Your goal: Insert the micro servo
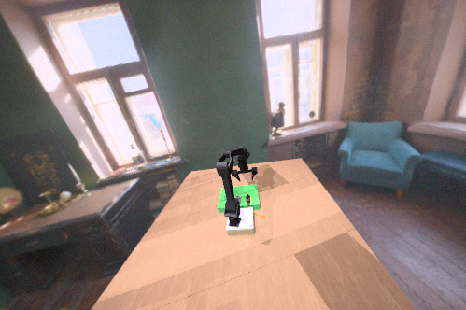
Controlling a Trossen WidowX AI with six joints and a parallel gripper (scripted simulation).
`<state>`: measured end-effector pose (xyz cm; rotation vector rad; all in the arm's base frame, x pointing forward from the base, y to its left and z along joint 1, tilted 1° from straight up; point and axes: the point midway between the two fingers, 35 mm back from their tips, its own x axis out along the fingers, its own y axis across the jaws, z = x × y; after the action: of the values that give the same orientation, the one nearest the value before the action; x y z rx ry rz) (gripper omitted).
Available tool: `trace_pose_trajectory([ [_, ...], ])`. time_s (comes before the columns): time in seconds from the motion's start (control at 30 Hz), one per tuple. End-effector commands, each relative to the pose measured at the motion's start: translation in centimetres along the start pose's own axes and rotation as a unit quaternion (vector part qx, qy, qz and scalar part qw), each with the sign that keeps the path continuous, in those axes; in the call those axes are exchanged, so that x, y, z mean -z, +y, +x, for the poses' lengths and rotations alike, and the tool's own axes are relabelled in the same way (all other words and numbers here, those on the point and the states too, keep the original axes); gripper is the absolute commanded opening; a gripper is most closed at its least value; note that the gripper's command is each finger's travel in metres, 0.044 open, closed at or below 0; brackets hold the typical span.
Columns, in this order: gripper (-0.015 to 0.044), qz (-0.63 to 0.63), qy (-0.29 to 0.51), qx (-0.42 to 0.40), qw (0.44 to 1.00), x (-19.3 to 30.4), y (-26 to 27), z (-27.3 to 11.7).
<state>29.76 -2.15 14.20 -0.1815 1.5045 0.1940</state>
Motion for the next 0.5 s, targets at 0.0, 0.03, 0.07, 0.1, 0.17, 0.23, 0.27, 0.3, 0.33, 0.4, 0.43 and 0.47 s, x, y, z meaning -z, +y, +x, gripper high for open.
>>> trace_pose_trajectory([
  [0.0,0.0440,0.004,0.006,-0.002,1.000,-0.6,0.1,-0.6],
  [0.03,0.0440,0.003,0.005,-0.001,1.000,-0.6,0.1,-1.0],
  [0.07,0.0440,0.003,0.004,-0.001,1.000,-0.4,0.1,-1.7],
  [0.1,0.0440,0.002,0.003,-0.001,1.000,-0.3,0.1,-2.6],
  [0.17,0.0440,0.001,0.001,0.000,1.000,0.2,0.1,-4.2],
  [0.23,0.0440,0.000,0.000,0.000,1.000,0.4,0.1,-5.0],
  [0.27,0.0440,0.000,0.000,0.000,1.000,0.4,0.1,-5.0],
  [0.3,0.0440,0.000,0.000,0.000,1.000,0.4,0.1,-5.0],
  [0.33,0.0440,0.000,0.000,0.000,1.000,0.4,0.1,-5.0],
  [0.4,0.0440,0.000,0.000,0.000,1.000,0.4,0.1,-5.0],
  [0.43,0.0440,0.000,0.000,0.000,1.000,0.4,0.1,-5.0],
  [0.47,0.0440,0.000,0.000,0.000,1.000,0.4,0.1,-5.0],
])
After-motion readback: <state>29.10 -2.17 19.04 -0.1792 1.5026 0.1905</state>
